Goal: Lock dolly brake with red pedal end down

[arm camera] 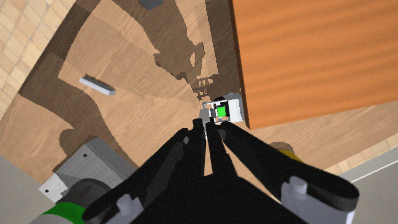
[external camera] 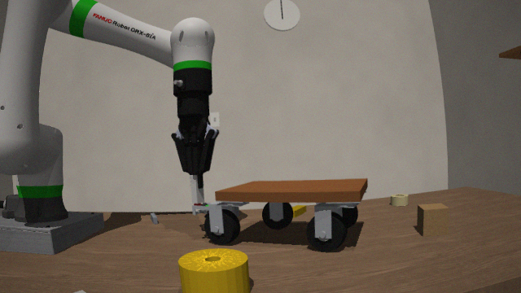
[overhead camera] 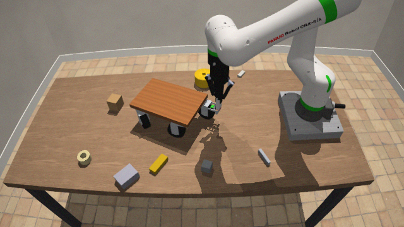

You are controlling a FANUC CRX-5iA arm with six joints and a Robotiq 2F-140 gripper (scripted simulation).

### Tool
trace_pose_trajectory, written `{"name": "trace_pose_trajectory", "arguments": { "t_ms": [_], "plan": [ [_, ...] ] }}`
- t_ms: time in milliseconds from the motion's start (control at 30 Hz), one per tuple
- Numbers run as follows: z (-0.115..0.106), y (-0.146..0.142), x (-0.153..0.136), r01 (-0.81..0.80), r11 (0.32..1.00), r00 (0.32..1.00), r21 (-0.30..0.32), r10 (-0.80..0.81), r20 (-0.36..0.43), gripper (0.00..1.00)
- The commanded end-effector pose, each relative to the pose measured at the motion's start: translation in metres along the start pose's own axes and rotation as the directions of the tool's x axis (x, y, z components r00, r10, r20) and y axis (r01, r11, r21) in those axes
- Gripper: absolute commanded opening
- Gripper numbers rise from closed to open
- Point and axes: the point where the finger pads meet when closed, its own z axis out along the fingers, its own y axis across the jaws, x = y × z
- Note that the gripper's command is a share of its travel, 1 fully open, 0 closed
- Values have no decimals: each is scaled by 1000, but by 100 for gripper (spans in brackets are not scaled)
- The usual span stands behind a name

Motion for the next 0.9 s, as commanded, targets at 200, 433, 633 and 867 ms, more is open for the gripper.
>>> {"name": "trace_pose_trajectory", "arguments": {
  "t_ms": [200, 433, 633, 867],
  "plan": [
    [3, 0, 0, 0, 1000, 1000, 0, 0, 0, 0],
    [6, 0, 0, 0, 1000, 1000, 0, 0, 0, 0],
    [7, 0, 0, 0, 1000, 1000, 0, 0, 0, 0],
    [8, 0, 0, 0, 1000, 1000, 0, 0, 0, 0]
  ]
}}
